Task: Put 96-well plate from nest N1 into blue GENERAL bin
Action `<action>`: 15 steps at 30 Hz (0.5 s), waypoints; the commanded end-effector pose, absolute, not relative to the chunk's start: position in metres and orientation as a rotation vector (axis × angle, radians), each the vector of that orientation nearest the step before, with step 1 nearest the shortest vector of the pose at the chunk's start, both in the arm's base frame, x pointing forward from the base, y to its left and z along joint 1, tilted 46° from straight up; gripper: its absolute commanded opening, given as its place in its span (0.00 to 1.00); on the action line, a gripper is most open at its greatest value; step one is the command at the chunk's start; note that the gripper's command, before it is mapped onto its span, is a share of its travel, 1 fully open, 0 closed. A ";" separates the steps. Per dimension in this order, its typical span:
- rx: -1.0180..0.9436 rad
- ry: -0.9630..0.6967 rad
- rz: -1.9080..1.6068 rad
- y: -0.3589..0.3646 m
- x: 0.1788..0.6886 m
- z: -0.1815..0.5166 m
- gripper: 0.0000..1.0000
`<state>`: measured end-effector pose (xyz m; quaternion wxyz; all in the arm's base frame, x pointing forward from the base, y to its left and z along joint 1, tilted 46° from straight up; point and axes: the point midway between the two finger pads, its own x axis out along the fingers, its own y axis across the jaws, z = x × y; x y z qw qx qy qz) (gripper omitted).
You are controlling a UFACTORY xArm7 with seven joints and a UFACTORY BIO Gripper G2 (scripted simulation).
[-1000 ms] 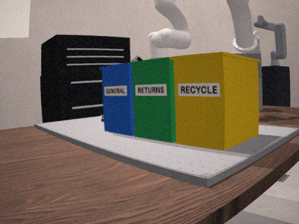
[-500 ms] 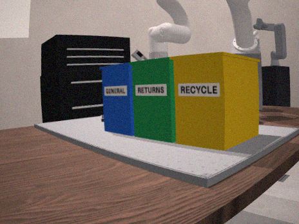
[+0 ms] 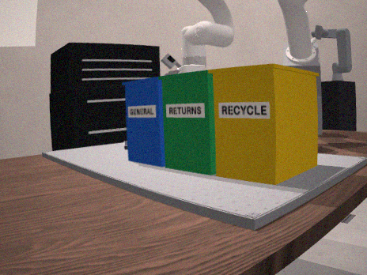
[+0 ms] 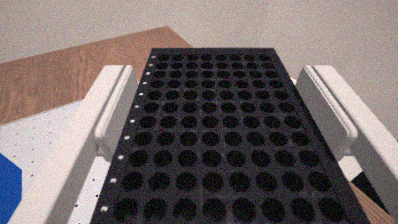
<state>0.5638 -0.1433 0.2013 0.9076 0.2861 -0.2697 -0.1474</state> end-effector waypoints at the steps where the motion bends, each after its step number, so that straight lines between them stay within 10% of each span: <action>1: 0.590 -0.557 -0.305 -0.146 0.561 0.205 0.00; 15: 0.590 -0.557 -0.305 -0.157 0.547 0.222 0.00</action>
